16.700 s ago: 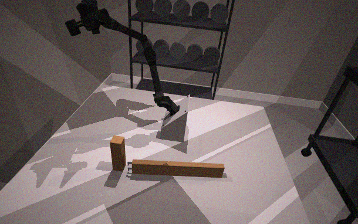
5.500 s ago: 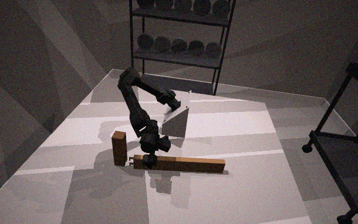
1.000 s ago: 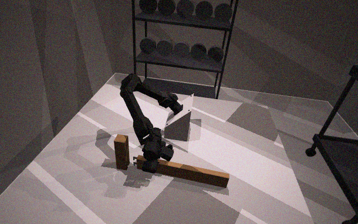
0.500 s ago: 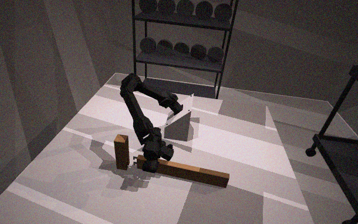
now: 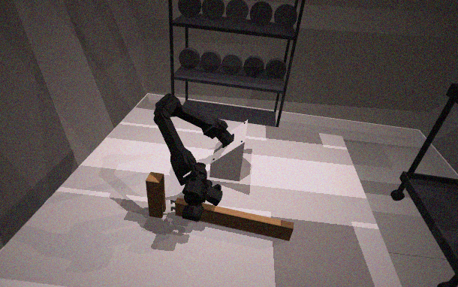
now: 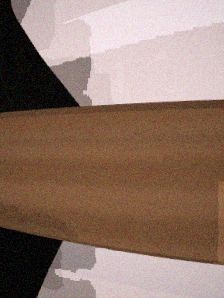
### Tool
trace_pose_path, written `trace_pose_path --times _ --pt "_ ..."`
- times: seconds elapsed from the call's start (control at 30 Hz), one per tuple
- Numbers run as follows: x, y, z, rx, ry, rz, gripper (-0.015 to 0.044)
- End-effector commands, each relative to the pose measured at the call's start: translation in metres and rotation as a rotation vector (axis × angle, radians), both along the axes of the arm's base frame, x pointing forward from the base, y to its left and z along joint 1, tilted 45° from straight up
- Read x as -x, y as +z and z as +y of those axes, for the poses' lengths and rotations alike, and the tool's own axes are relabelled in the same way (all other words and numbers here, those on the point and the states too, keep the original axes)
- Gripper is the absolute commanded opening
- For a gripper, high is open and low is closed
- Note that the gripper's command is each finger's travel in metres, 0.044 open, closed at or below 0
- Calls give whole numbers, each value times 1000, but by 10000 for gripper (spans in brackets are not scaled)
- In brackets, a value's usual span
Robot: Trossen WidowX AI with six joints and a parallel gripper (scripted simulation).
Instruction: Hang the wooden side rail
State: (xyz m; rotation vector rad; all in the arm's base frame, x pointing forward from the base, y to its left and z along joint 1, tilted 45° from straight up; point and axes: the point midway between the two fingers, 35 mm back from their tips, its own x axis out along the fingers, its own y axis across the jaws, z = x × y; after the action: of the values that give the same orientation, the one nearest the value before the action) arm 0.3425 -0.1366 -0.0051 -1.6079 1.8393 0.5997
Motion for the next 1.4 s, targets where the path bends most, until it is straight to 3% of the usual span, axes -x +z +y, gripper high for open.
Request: trace_pose_path --times 0.0,1.37 --pt "-5 6 4 4 11 -17 0" --pt "-5 11 9 3 11 -17 0"
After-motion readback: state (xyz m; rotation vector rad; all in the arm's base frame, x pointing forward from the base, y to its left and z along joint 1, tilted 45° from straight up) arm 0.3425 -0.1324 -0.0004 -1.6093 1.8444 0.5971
